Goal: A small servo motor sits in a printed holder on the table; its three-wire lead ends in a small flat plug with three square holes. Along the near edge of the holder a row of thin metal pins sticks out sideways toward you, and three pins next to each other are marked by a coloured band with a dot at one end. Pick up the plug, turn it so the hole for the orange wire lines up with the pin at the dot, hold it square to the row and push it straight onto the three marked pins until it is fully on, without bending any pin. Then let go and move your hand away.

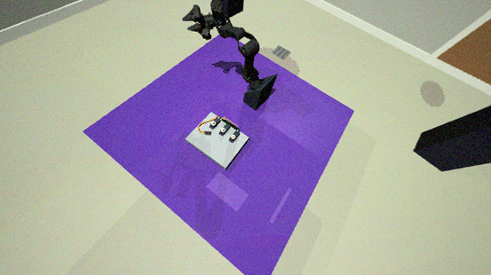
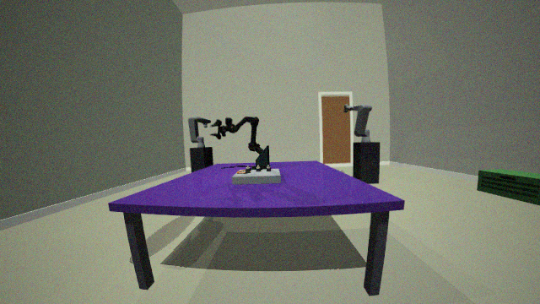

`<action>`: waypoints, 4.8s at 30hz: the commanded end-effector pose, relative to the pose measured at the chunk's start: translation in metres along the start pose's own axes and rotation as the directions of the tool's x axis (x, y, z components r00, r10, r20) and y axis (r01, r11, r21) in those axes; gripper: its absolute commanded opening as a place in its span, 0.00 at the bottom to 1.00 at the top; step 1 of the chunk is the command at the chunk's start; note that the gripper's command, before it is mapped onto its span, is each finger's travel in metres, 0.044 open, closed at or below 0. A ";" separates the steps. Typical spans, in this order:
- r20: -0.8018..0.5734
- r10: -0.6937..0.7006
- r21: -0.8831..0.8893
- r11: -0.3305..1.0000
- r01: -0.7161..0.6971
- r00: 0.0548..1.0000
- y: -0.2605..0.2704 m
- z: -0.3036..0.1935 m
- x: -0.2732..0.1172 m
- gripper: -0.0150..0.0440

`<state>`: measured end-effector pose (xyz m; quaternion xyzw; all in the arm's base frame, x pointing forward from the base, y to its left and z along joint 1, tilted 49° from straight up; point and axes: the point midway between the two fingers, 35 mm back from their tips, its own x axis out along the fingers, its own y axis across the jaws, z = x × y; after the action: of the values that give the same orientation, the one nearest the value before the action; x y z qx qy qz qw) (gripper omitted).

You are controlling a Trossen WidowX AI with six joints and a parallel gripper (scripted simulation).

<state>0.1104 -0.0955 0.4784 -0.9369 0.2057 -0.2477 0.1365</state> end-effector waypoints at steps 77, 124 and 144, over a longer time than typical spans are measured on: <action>0.002 -0.226 0.989 -0.142 -0.035 0.974 0.007 0.065 0.067 0.45; 0.317 -0.304 0.438 -0.793 -0.423 0.898 -0.057 0.194 0.080 0.45; 0.485 -0.321 0.192 -0.868 -0.457 0.813 -0.093 0.252 0.061 0.45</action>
<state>0.3131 -0.0077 0.3332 -0.0247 -0.0395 -0.0064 0.9989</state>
